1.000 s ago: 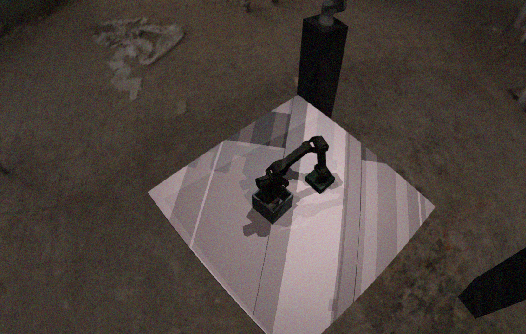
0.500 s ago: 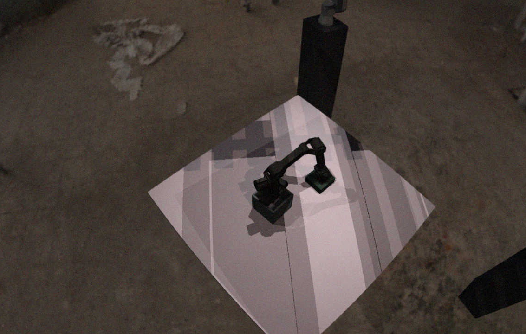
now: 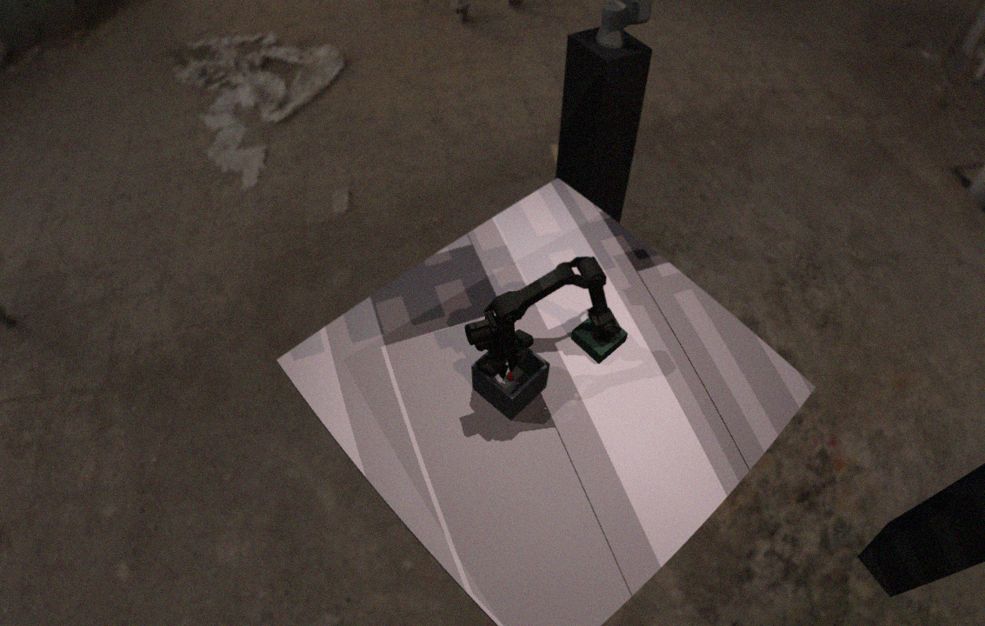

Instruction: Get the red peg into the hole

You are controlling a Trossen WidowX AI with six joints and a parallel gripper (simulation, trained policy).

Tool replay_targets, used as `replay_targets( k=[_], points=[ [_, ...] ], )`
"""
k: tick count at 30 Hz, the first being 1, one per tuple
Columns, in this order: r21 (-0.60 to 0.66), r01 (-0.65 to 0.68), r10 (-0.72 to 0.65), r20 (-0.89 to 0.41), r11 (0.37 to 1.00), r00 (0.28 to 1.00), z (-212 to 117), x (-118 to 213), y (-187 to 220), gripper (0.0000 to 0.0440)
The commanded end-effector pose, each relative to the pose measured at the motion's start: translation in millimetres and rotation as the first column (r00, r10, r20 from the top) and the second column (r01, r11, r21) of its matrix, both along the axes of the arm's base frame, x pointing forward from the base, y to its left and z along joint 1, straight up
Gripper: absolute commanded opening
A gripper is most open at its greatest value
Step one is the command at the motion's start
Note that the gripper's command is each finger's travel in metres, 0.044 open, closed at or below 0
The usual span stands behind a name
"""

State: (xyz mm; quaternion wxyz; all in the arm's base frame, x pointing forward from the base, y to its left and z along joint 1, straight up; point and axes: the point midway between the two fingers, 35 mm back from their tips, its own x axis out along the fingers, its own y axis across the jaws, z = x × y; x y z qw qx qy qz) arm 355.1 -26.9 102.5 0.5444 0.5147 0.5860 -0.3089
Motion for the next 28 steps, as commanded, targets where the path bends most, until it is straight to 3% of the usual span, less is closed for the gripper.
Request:
replay_targets(
  k=[1,19,28],
  points=[
    [0.034,-0.001,0.000,0.020,0.999,1.000,10.3,4.0,-0.7,0.0179],
    [0.168,-0.013,-0.007,0.117,0.986,0.993,49.6,23.8,-10.9,0.0252],
    [0.167,-0.057,0.025,0.185,0.984,0.982,62.5,35.2,-23.3,0.0227]
  ],
)
